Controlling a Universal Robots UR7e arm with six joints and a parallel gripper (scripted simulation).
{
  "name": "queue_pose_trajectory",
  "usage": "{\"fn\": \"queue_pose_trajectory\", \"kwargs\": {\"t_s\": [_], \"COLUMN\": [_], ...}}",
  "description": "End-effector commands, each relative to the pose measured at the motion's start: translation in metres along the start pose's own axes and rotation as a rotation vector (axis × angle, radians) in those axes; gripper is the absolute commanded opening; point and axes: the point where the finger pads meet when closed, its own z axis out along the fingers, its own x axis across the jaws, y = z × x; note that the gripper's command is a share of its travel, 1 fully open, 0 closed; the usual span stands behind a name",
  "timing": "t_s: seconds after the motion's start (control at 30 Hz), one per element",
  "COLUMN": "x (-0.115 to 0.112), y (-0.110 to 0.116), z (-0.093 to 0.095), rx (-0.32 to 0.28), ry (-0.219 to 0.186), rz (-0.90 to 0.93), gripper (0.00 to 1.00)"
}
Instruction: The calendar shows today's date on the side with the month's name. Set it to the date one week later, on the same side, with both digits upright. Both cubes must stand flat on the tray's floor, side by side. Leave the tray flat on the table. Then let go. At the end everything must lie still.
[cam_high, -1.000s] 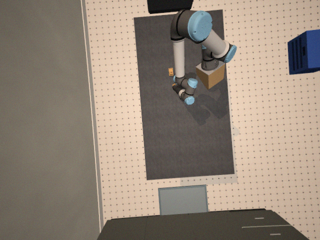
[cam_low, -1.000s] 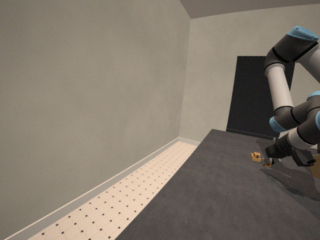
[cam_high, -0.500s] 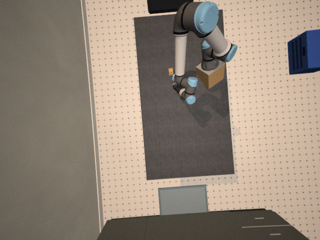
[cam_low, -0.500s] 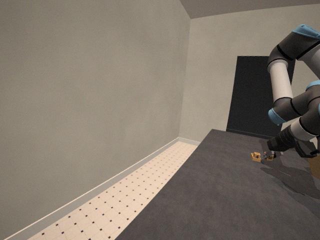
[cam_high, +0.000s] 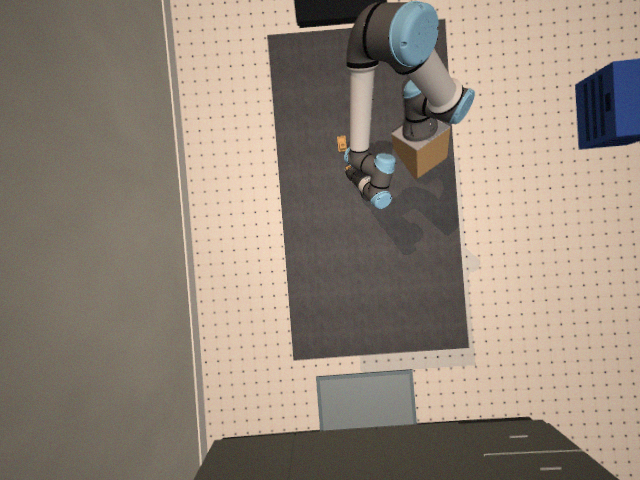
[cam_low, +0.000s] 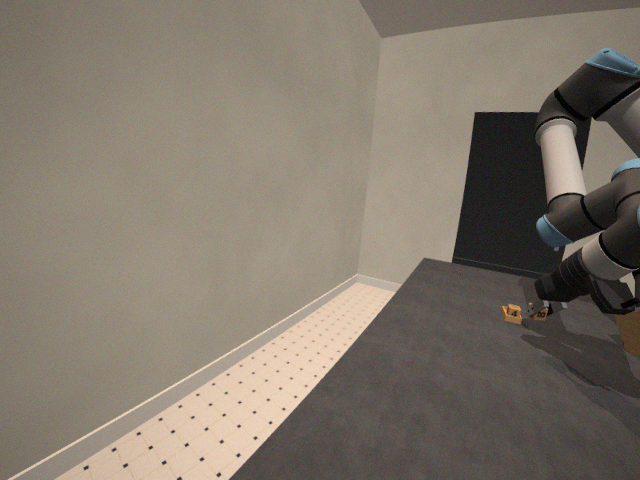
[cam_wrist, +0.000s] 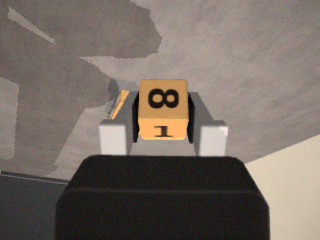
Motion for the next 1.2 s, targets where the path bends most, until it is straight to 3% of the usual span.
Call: {"fn": "queue_pose_trajectory", "kwargs": {"t_s": [0.0,0.4,1.17], "x": [0.0001,-0.0017,-0.0016], "y": [0.0001,-0.0005,0.0009], "z": [-0.0002,0.001,0.0011], "rx": [0.004,0.043,0.215], "ry": [-0.001,-0.015,-0.015], "rz": [0.001,0.001,0.001], "gripper": [0.57,0.57,0.57]}}
